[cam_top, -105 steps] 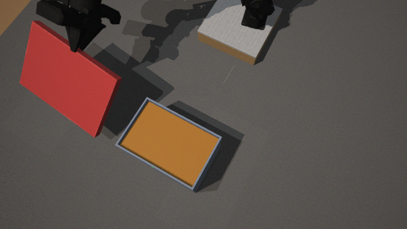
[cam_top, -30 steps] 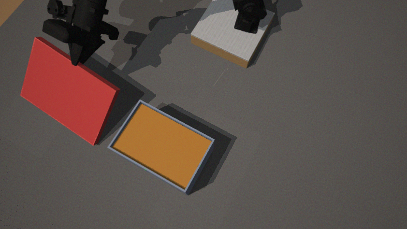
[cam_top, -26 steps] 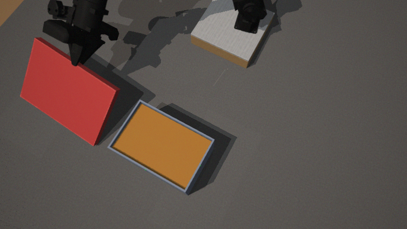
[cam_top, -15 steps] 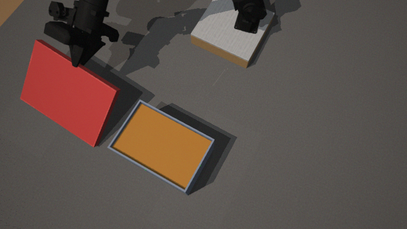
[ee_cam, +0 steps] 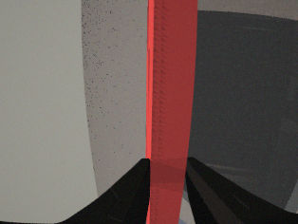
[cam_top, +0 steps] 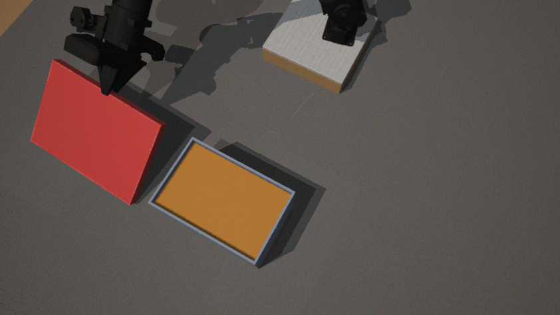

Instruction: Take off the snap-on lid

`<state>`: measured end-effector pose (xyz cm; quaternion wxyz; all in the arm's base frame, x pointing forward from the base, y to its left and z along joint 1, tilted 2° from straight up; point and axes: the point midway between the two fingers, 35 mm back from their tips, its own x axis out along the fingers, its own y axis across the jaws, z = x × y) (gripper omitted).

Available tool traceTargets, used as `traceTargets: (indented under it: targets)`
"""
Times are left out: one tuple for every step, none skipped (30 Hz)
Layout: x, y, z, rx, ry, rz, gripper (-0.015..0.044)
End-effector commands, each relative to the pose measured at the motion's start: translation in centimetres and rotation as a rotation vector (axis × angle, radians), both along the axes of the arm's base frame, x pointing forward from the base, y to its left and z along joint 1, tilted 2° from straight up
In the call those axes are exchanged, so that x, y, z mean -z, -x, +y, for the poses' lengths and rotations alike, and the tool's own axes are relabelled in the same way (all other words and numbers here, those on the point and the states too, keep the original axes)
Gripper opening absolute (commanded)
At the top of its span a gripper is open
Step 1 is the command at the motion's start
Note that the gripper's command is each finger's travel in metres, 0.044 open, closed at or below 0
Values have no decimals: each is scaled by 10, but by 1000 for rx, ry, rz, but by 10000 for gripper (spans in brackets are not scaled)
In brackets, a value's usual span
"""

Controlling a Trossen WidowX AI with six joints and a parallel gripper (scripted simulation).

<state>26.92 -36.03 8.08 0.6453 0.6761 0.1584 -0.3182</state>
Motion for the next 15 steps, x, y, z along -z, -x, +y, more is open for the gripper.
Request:
traceTargets:
  targets:
    - [17, 2, 5, -4, -25, 19, 0]
    - [18, 2, 5, -4, -25, 19, 0]
    - [19, 2, 5, -4, -25, 19, 0]
    - [20, 2, 5, -4, -25, 19, 0]
    - [20, 2, 5, -4, -25, 19, 0]
    - [21, 2, 5, -4, -25, 19, 0]
    - [22, 2, 5, -4, -25, 19, 0]
    - [23, 3, 5, -4, -25, 19, 0]
    - [24, 3, 5, -4, -25, 19, 0]
    - [24, 3, 5, -4, -25, 19, 0]
    - [25, 3, 5, -4, -25, 19, 0]
    - [26, 3, 5, -4, -25, 19, 0]
    - [27, 3, 5, -4, -25, 19, 0]
    - [28, 3, 5, -4, -25, 19, 0]
    - [28, 3, 5, -4, -25, 19, 0]
